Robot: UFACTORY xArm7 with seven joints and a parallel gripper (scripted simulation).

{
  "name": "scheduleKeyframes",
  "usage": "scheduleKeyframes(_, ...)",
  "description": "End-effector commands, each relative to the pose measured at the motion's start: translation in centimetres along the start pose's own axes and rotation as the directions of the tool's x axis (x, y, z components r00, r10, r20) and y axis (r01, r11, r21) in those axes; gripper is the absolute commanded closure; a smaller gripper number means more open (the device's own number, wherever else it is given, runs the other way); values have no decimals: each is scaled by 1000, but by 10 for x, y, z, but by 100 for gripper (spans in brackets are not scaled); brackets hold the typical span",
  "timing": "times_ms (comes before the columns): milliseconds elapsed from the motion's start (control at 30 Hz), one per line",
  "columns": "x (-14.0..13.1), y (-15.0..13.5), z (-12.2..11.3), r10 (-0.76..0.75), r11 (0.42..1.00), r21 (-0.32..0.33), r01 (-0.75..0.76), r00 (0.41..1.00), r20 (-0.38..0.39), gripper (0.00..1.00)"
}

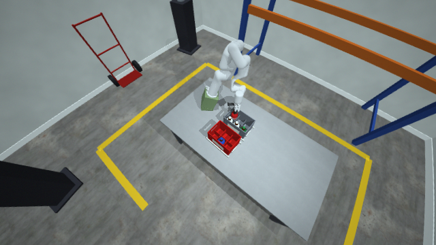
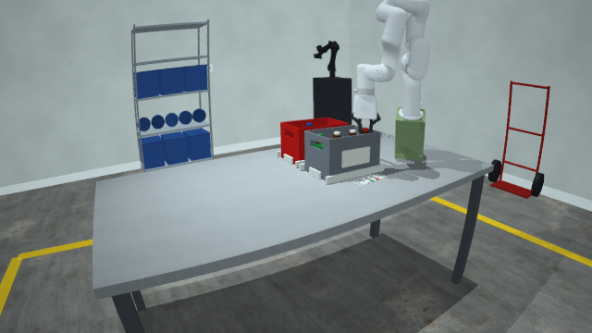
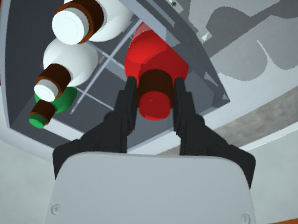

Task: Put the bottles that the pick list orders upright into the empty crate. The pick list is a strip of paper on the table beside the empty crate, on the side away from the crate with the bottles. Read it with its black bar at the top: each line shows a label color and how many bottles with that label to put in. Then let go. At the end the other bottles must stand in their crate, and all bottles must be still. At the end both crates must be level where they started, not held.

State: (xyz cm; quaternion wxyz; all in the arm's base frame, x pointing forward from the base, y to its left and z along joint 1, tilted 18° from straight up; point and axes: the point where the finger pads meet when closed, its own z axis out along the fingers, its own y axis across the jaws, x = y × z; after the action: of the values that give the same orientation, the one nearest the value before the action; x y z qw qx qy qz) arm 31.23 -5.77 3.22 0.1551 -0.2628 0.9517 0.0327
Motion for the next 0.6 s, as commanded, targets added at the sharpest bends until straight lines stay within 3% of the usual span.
scheduleKeyframes(0, -1, -1, 2, 0, 1000, 3, 0, 1000, 2, 100)
scheduleKeyframes(567, -1, -1, 9, 0, 1000, 3, 0, 1000, 1, 100)
